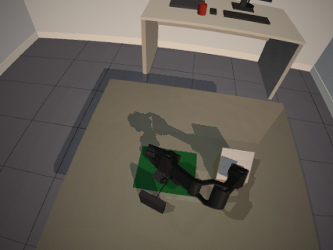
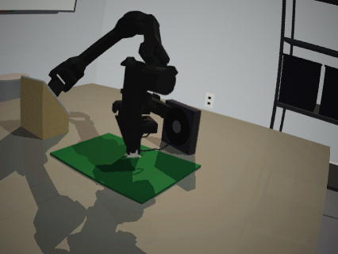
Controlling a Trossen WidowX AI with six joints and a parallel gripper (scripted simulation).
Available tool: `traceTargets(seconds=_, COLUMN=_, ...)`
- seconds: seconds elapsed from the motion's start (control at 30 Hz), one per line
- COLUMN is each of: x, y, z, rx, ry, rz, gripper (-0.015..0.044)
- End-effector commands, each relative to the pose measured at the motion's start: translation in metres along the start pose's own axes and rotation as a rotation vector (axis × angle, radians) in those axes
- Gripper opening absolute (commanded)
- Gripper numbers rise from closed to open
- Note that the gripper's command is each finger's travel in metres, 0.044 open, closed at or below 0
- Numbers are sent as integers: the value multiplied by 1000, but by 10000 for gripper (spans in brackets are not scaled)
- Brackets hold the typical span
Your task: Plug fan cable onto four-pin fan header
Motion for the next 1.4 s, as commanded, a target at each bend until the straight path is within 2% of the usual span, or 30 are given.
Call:
traceTargets(seconds=0.0, x=-3, y=0, z=0, rx=-1, ry=0, rz=1, gripper=260)
traceTargets(seconds=0.13, x=-52, y=0, z=-1, rx=3, ry=-2, rz=2, gripper=260)
traceTargets(seconds=0.3, x=-55, y=3, z=0, rx=4, ry=-1, rz=3, gripper=260)
traceTargets(seconds=0.57, x=-56, y=110, z=45, rx=7, ry=-2, rz=9, gripper=260)
traceTargets(seconds=1.37, x=-56, y=112, z=47, rx=7, ry=-3, rz=8, gripper=260)
Point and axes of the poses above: the point midway between the two fingers, 35 mm back from their tips, its own x axis out along the fingers, its own z axis across the jaws, y = z × x, the point moved 1 cm from there along -x, back along the fingers, and after that the axes turned 13 degrees about -x, right-handed, at the moved point
